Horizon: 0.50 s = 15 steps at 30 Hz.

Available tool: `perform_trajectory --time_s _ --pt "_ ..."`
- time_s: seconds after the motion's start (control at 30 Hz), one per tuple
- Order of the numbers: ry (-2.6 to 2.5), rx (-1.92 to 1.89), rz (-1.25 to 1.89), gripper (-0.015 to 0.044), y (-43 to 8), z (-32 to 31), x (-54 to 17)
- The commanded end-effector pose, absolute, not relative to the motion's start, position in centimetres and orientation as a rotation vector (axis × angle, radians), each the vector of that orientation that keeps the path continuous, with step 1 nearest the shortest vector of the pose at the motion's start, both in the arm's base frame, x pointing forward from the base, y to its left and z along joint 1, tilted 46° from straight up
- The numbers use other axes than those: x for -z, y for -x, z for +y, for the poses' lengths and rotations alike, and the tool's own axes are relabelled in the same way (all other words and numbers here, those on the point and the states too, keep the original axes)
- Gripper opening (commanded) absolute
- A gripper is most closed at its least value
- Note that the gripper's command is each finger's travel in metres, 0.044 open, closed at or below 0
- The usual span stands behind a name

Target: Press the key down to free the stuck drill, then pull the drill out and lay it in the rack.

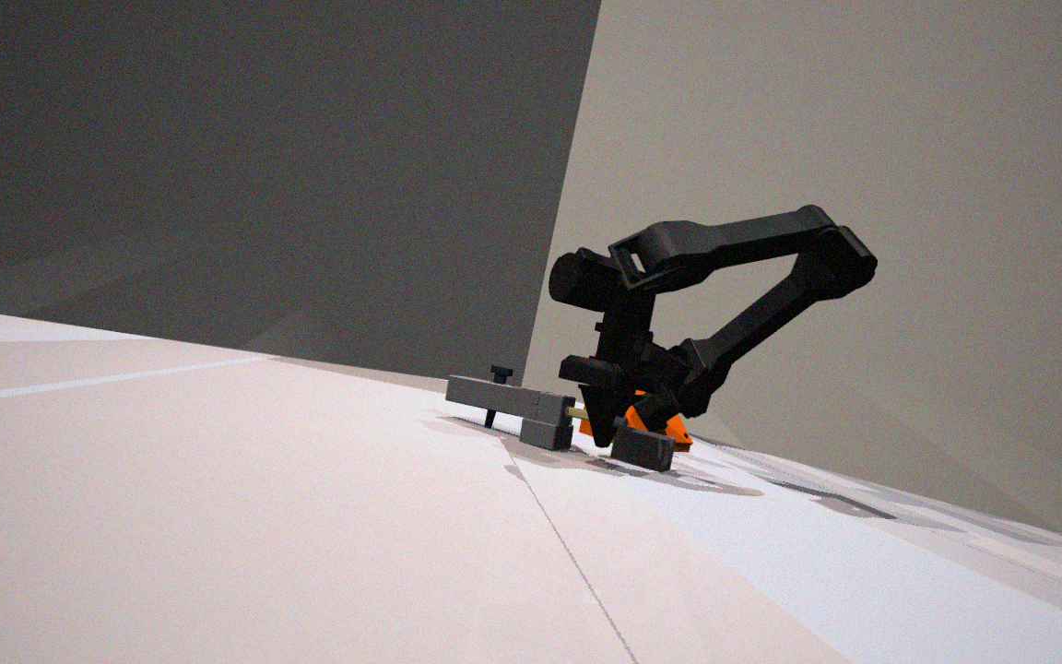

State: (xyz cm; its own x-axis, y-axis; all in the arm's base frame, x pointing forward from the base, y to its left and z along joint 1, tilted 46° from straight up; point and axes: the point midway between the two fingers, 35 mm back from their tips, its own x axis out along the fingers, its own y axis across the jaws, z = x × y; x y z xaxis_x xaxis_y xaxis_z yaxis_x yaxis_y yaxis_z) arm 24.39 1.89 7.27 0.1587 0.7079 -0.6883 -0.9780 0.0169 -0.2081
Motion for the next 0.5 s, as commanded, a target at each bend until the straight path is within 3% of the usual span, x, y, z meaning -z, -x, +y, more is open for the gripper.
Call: perform_trajectory --time_s 0.0,0.47 --pt "0.752 -1.378 0.457 0.0000 -24.4 1.8 -7.3" --pt "0.751 -1.378 0.456 0.0000 -24.1 3.0 -8.5"
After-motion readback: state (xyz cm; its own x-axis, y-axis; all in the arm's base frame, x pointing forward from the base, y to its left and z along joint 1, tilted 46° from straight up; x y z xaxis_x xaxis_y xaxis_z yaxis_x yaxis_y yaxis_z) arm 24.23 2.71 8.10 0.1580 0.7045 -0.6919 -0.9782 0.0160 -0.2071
